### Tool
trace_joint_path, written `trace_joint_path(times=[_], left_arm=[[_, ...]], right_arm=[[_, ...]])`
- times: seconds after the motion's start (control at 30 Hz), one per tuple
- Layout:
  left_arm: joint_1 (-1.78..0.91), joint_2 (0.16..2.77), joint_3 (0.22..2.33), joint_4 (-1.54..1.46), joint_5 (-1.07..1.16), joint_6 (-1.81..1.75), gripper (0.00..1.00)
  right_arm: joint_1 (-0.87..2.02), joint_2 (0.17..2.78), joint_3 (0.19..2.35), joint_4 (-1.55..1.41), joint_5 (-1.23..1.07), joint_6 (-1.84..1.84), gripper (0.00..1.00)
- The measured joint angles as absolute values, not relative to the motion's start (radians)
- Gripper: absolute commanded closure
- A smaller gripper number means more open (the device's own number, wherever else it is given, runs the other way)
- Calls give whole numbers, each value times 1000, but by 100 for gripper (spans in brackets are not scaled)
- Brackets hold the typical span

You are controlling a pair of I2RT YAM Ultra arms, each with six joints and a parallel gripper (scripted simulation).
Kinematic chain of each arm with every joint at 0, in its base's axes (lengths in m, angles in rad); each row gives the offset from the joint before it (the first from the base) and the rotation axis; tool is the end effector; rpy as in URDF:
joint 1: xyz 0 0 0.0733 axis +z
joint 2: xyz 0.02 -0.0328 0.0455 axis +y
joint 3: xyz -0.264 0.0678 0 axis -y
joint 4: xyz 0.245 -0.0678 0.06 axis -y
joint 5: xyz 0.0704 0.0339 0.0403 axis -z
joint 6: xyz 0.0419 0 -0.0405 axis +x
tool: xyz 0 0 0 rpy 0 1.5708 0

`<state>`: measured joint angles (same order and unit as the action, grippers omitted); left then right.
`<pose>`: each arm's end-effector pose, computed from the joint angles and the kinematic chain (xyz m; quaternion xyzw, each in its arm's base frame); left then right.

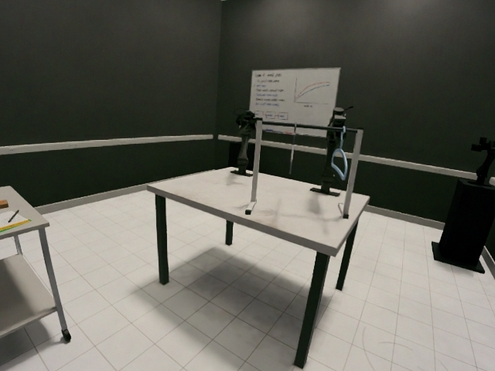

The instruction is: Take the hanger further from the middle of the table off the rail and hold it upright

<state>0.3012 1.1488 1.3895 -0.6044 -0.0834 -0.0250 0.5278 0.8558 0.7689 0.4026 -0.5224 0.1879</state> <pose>0.2281 0.0757 0.4362 -0.1569 0.8079 0.1121 0.5569 0.1597 0.1186 0.3896 -0.3020 0.5237 0.4159 0.6794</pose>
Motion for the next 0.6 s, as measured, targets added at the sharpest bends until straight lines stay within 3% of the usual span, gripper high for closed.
trace_joint_path(times=[0.6], left_arm=[[325, 1161, 1419, -638, -82, -26, 69]], right_arm=[[669, 991, 769, 598, -559, 213, 0]])
